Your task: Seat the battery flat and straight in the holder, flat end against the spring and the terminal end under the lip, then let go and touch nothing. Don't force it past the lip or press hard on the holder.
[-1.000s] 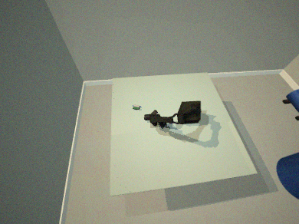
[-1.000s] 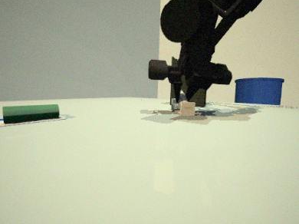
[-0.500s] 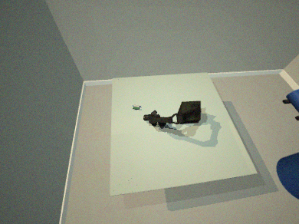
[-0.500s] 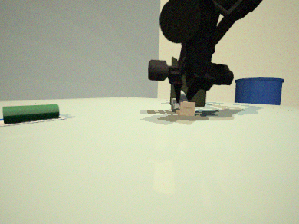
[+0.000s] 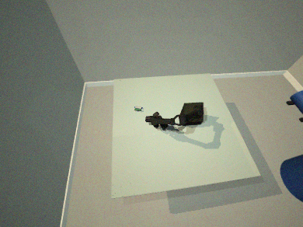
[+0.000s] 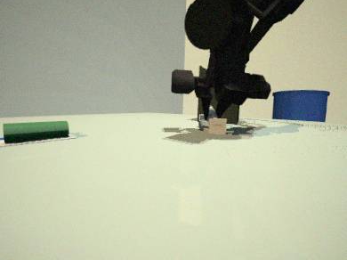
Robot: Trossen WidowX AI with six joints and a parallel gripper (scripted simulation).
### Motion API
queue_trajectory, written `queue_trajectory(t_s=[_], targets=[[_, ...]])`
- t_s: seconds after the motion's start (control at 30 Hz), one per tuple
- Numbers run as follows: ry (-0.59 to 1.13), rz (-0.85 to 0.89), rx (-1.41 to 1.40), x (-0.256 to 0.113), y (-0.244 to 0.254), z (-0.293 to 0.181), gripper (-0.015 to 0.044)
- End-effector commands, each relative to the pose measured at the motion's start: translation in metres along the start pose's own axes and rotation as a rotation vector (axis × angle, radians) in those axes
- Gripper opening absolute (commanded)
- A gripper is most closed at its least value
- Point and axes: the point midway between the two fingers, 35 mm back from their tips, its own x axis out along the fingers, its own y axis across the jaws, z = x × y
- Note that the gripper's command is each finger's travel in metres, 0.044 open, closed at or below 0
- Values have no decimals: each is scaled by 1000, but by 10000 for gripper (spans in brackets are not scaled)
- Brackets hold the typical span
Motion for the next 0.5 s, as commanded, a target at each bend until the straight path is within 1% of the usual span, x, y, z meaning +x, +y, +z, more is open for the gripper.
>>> queue_trajectory(t_s=[0.0, 0.47], targets=[[-43, -12, -1, -2, -2, 5, 76], [-107, -15, 5, 2, -4, 6, 76]])
